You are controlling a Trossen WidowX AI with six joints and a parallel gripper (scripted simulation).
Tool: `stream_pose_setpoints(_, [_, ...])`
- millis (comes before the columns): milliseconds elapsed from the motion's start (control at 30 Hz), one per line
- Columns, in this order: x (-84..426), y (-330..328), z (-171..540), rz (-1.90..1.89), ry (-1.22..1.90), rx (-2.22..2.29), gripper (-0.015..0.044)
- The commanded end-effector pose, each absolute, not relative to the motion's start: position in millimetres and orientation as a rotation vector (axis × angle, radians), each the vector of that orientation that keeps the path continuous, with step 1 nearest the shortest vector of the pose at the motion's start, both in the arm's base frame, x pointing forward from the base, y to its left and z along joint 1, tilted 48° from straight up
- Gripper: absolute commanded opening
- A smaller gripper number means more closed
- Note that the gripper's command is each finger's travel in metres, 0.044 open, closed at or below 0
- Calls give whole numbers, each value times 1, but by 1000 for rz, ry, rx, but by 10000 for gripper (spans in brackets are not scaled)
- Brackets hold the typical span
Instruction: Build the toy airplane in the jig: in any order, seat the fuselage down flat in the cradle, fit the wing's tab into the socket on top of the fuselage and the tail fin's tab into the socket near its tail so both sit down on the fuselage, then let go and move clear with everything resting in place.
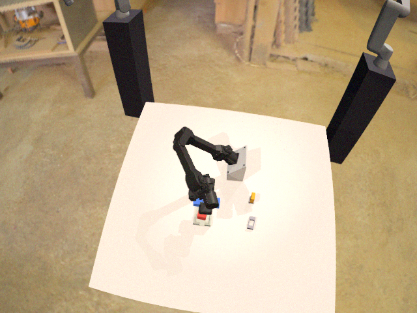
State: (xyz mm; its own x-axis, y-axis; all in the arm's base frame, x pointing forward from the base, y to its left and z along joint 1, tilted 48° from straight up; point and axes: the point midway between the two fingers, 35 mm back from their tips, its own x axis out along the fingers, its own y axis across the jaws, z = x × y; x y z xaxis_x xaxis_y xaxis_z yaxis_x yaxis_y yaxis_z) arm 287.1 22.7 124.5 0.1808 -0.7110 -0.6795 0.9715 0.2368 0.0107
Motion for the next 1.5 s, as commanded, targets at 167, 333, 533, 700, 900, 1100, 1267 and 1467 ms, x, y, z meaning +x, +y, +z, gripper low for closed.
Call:
stream_pose_setpoints(167, [280,9,132,-1295,551,588,53])
stream_pose_setpoints(333, [280,9,132,-1295,551,588,184])
stream_pose_setpoints(533, [280,9,132,-1295,551,588,197])
stream_pose_setpoints(700, [280,9,132,-1295,551,588,197])
stream_pose_setpoints(900, [281,9,131,-1295,551,588,197])
stream_pose_setpoints(1100, [283,2,125,-1294,551,588,197])
stream_pose_setpoints(1267, [285,-4,120,-1294,551,589,197])
stream_pose_setpoints(1467, [287,-11,114,-1294,550,588,197])
